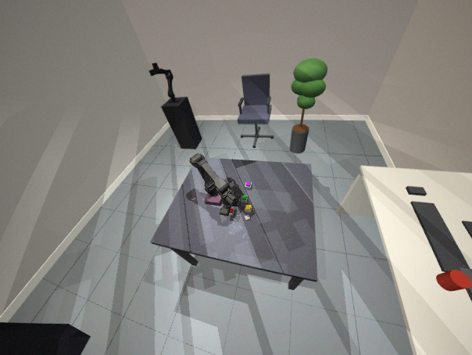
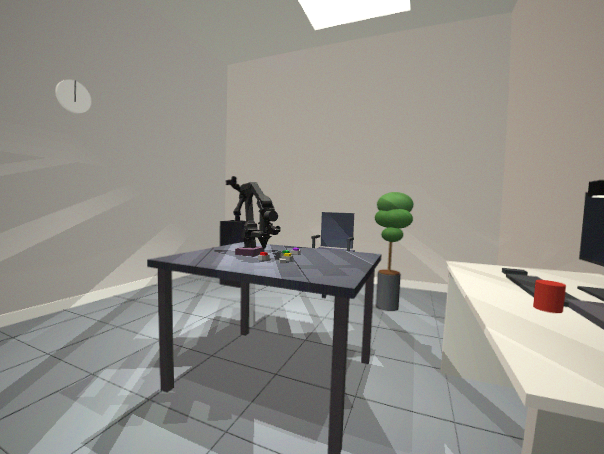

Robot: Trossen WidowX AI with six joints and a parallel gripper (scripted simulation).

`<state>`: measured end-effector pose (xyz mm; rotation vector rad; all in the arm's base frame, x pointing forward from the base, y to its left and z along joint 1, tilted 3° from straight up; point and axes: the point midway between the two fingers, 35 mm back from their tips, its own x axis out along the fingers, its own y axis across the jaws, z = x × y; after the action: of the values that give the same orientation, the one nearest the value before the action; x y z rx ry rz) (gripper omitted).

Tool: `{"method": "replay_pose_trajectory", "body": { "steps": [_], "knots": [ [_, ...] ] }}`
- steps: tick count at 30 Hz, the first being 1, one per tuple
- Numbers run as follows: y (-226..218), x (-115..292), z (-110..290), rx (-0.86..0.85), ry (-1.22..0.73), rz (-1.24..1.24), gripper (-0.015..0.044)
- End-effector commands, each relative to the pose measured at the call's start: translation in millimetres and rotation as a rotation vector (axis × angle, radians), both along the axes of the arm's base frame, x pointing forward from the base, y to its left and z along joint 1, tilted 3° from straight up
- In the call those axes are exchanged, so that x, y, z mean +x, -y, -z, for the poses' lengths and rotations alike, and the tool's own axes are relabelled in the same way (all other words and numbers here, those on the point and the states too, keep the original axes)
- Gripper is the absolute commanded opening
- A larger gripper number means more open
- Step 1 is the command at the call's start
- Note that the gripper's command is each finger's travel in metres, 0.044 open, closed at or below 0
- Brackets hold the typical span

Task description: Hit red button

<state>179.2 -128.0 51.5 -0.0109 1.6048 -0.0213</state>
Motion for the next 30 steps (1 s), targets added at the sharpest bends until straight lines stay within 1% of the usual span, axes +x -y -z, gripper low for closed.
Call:
{"method": "replay_pose_trajectory", "body": {
  "steps": [1, 15, 30],
  "knots": [
    [-2, -2, 9, 0.01, -0.005, -0.004, 0.002],
    [-2, -3, 30, 0.01, -0.005, -0.004, 0.002],
    [-2, -3, 31, 0.01, -0.005, -0.004, 0.002]
  ]
}}
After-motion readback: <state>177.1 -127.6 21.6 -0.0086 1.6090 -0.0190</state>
